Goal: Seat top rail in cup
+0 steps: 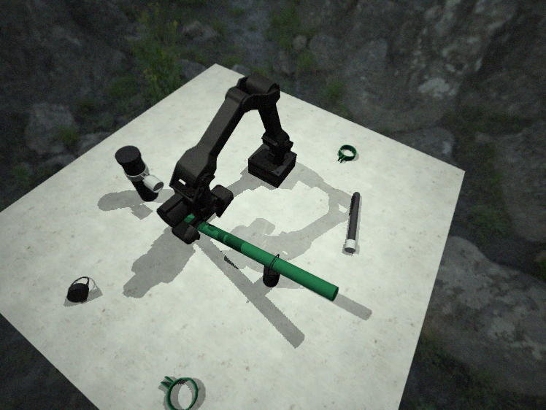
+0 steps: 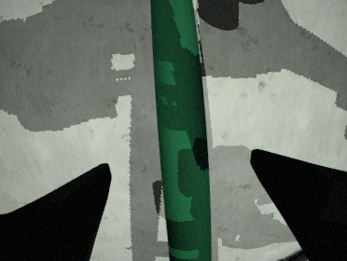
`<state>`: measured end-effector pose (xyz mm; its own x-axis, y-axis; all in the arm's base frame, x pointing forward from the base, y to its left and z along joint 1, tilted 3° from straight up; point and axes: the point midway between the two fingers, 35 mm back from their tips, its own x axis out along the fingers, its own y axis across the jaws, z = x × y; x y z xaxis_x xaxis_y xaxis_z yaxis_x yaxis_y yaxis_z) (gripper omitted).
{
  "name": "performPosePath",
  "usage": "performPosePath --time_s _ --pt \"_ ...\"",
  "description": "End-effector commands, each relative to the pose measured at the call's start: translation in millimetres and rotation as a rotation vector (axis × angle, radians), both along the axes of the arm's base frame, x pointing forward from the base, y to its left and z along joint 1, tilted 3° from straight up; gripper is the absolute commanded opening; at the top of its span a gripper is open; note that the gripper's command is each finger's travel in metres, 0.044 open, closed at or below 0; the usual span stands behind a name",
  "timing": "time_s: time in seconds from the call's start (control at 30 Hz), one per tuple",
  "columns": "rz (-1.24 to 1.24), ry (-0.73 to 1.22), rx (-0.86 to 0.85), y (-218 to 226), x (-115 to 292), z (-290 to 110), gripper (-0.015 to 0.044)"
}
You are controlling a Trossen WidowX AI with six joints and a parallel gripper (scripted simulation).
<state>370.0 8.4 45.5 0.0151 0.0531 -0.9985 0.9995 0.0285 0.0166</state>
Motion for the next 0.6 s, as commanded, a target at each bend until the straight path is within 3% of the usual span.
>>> performPosePath --time_s 0.0,0.57 --pt "-0.005 0.007 -0.005 -0.3 -0.3 -9.7 0.044" --pt "-0.005 0.007 -0.005 1.1 -0.6 -37.3 0.044"
